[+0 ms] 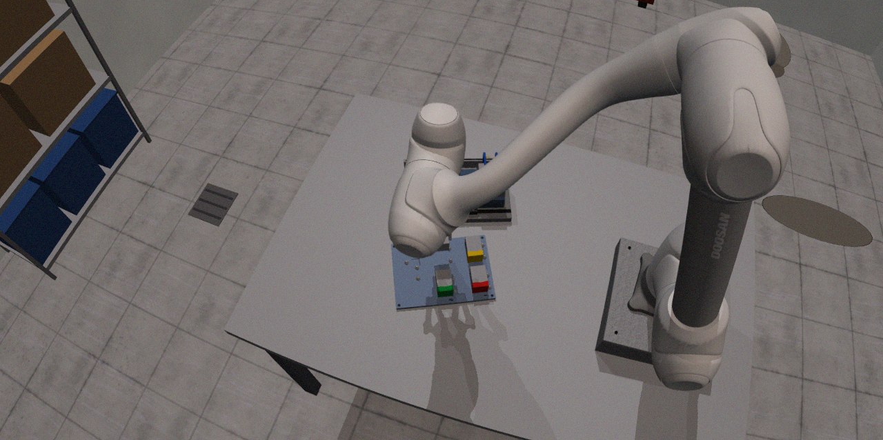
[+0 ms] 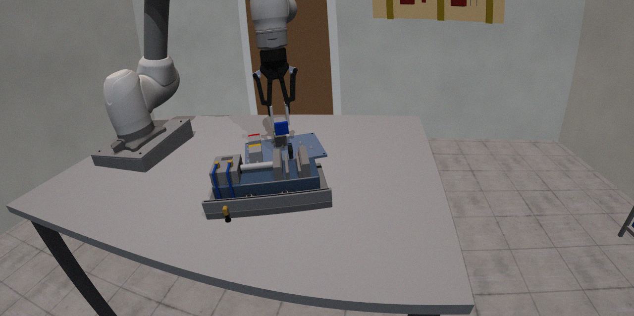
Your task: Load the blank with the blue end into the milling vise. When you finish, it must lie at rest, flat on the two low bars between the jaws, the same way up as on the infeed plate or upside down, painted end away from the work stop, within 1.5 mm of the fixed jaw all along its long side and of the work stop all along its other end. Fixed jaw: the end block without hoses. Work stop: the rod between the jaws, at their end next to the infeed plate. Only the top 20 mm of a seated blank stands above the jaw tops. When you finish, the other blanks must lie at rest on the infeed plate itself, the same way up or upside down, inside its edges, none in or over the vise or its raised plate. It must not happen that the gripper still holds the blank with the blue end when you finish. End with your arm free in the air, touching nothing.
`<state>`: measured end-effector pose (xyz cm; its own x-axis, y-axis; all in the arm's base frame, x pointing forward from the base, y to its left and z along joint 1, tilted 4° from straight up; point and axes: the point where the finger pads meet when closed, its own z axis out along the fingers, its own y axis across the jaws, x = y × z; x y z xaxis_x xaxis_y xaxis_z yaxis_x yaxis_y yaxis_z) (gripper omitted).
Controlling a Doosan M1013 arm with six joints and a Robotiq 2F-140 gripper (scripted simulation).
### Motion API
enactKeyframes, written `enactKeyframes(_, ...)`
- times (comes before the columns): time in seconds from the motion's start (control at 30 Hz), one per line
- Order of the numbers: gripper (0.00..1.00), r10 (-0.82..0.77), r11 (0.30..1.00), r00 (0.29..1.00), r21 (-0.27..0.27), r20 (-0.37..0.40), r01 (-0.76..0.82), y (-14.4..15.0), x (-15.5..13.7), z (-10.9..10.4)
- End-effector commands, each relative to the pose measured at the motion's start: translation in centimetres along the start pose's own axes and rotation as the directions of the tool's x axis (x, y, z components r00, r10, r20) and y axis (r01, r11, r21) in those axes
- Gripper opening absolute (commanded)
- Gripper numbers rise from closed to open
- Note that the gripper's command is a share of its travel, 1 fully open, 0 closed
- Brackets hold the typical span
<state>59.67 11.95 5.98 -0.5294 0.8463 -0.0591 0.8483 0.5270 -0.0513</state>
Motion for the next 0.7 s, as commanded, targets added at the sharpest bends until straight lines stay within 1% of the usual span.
enactKeyframes(0.0, 0.00, 0.000, 1.000, 1.000, 0.000, 0.000, 0.000, 0.0, 0.0, -0.7)
enactKeyframes(0.13, 0.00, 0.000, 1.000, 1.000, 0.000, 0.000, 0.000, 0.0, 0.0, -1.0)
enactKeyframes(0.6, 0.00, 0.000, 1.000, 1.000, 0.000, 0.000, 0.000, 0.0, 0.0, -5.2)
enactKeyframes(0.67, 0.00, 0.000, 1.000, 1.000, 0.000, 0.000, 0.000, 0.0, 0.0, -5.2)
